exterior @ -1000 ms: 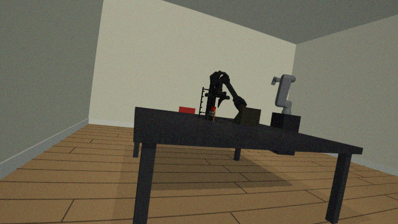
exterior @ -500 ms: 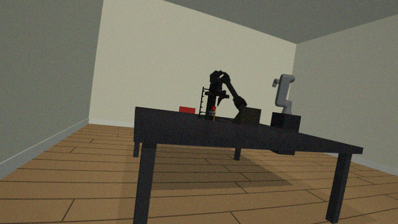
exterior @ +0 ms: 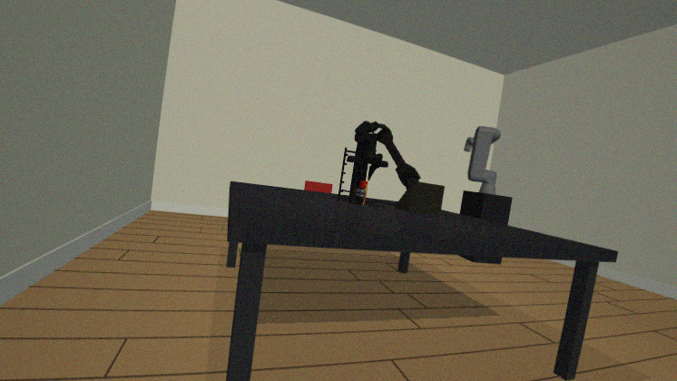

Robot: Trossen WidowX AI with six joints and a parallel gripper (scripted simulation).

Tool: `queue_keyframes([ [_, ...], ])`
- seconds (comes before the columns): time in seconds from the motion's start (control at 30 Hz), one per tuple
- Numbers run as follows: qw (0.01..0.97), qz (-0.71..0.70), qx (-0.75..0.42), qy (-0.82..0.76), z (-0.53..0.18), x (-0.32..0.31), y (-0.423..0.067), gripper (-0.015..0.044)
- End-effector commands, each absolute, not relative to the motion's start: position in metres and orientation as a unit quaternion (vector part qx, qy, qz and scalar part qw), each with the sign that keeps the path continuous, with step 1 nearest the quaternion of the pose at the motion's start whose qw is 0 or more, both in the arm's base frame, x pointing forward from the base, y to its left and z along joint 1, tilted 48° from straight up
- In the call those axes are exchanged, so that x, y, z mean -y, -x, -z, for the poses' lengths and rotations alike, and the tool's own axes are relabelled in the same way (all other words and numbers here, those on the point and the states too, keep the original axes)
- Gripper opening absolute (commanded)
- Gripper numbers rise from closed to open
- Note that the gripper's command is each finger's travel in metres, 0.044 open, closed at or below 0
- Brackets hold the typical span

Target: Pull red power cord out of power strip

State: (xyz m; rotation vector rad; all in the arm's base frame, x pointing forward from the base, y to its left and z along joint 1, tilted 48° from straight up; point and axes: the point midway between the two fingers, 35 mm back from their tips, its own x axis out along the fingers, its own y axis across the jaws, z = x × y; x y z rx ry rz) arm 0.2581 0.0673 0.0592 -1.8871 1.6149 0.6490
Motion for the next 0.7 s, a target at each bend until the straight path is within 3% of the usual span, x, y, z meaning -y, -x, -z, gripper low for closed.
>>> queue_keyframes([
  [0.0,0.278,-0.242,-0.604,0.706,-0.0625,-0.0615,-0.2563,0.016],
  [0.53,0.278,-0.242,-0.604,0.706,-0.0546,-0.0526,-0.2581,0.016],
  [0.67,0.282,-0.242,-0.604,0.705,-0.056,-0.0549,-0.2588,0.0055],
])
